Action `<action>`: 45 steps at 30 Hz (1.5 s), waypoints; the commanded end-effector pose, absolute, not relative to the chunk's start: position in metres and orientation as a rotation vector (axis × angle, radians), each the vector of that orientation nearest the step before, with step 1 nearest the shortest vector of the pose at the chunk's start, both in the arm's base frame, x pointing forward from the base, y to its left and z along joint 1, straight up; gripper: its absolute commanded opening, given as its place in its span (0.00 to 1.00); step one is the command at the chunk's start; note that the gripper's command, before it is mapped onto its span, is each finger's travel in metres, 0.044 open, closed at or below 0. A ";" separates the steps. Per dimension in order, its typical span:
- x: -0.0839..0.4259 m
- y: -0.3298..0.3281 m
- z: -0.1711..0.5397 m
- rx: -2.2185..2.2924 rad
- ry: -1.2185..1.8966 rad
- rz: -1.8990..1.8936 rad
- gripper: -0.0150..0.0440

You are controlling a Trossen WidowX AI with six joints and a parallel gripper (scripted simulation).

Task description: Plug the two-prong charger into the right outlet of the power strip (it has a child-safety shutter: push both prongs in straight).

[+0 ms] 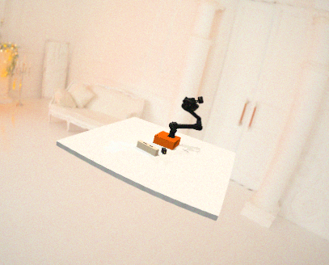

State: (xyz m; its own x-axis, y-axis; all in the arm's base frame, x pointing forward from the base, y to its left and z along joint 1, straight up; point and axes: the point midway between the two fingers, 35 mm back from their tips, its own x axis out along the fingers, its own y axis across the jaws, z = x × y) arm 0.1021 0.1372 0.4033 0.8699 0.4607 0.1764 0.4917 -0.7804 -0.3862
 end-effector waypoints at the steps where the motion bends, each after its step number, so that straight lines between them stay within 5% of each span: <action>1: 0.102 0.137 0.404 -2.612 -0.701 -0.100 0.98; 28: 0.128 0.057 0.458 -1.845 -0.816 -0.084 1.00; 45: 0.192 -0.009 0.457 -1.332 -0.670 -0.016 1.00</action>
